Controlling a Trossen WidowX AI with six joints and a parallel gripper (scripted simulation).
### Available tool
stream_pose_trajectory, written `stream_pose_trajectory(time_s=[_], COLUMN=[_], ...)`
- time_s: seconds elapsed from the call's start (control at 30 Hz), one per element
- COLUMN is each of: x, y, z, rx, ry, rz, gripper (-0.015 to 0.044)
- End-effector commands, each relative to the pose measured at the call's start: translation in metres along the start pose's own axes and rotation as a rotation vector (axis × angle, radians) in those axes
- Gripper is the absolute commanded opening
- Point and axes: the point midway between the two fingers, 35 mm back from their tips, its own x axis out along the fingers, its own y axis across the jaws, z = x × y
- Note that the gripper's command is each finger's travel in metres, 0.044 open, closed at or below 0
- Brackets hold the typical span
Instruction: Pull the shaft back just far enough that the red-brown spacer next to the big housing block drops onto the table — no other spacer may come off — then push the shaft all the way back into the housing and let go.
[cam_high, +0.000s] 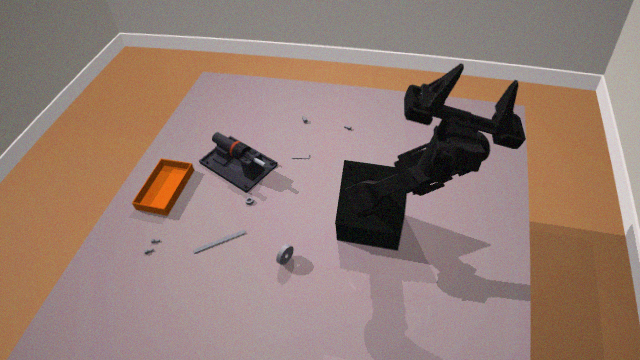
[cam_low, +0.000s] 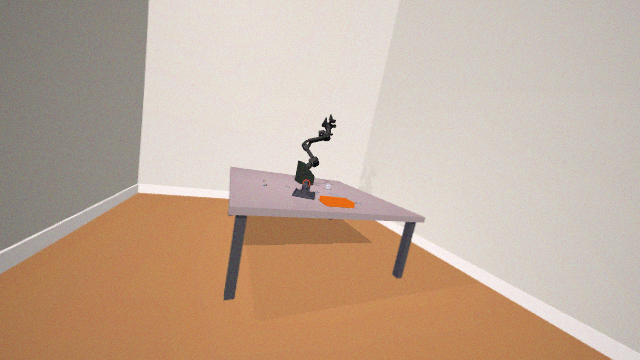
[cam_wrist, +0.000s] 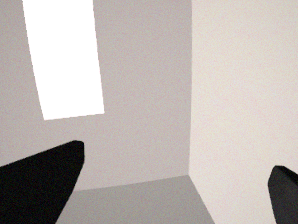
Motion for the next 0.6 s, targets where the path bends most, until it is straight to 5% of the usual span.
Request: stream_pose_trajectory(time_s=[0.0, 0.57], x=[-0.001, -0.107], y=[0.001, 0.174], z=[0.002, 0.131], rx=[-0.003, -0.372], ry=[-0.006, -0.56], rz=[0.002, 0.218], gripper=[0.0426, 0.044])
